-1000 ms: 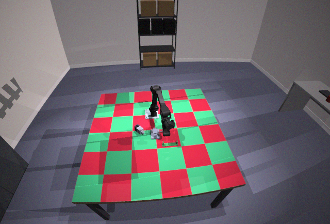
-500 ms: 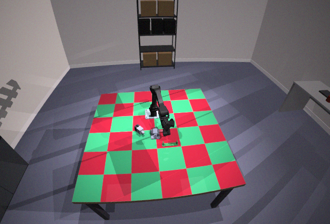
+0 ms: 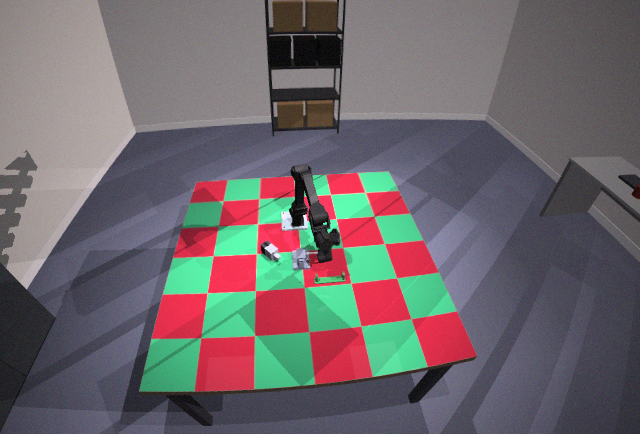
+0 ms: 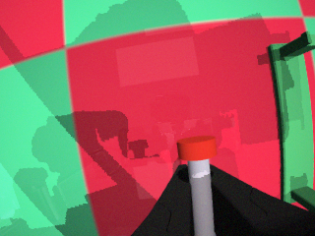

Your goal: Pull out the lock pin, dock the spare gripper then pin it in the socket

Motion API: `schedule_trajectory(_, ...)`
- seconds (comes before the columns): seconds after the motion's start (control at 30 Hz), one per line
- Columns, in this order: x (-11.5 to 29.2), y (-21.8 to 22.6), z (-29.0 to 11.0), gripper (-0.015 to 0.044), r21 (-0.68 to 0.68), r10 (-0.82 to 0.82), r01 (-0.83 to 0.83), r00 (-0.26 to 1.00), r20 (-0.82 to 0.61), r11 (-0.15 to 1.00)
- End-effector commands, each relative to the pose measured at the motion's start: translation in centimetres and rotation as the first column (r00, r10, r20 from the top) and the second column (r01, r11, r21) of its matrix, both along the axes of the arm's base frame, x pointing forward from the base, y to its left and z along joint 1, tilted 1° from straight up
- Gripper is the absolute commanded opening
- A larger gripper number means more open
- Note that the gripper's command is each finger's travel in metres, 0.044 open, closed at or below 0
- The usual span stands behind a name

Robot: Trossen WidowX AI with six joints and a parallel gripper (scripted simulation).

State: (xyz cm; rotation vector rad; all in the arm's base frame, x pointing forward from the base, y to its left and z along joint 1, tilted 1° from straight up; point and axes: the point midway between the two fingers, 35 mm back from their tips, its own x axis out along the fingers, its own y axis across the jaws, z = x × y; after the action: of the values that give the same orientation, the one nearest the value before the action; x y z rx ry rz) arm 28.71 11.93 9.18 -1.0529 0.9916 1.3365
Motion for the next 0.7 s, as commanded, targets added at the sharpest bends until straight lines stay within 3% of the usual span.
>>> schedule_trajectory(0.0,0.3,0.4,0.4,0.0000,0.009,-0.005,0.005,1.000,0.004,1.000)
schedule_trajectory(0.67,0.3,1.6,0.5,0.0000,0.005,-0.006,0.006,1.000,-0.017,1.000)
